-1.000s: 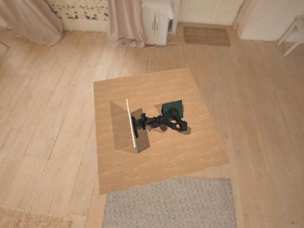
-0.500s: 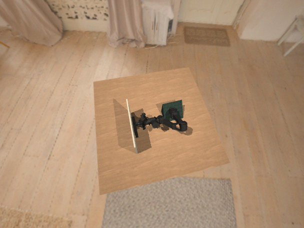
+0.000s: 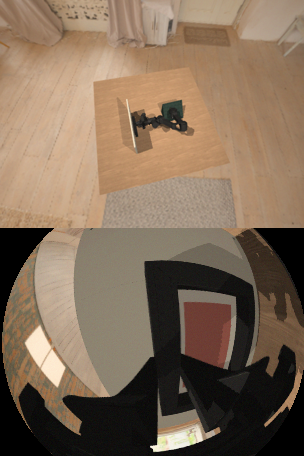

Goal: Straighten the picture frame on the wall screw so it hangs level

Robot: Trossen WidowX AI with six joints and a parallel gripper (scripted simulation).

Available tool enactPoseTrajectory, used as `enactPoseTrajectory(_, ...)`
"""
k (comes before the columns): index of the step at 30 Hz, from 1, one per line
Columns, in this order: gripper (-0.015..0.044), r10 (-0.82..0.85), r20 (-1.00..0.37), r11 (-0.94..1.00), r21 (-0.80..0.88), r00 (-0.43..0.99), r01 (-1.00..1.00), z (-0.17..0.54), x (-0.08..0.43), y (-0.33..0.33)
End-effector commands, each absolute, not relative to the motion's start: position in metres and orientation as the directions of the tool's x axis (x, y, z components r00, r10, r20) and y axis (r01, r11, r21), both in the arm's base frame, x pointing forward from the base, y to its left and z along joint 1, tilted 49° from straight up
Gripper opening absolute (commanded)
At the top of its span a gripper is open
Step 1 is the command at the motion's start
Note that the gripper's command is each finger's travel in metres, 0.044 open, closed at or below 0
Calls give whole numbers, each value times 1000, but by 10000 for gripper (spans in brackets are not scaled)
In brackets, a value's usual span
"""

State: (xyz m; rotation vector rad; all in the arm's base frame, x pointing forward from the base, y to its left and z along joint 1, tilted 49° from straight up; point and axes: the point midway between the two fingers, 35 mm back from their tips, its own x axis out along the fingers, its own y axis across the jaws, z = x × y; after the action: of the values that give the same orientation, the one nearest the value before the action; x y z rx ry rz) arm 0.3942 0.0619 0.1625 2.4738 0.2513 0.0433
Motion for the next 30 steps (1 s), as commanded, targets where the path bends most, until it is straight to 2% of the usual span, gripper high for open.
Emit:
enactPoseTrajectory(1, 0, 191, -31, -755, 634, 981, 166, 163, 394, 62)
enactPoseTrajectory(12, 0, 190, -31, -717, 678, 981, 161, 163, 394, 62)
enactPoseTrajectory(22, 260, 190, -31, -733, 661, 981, 163, 163, 394, 62)
enactPoseTrajectory(26, 260, 190, -31, -735, 658, 981, 163, 163, 393, 62)
enactPoseTrajectory(30, 260, 186, -30, -772, 614, 982, 166, 169, 362, 57)
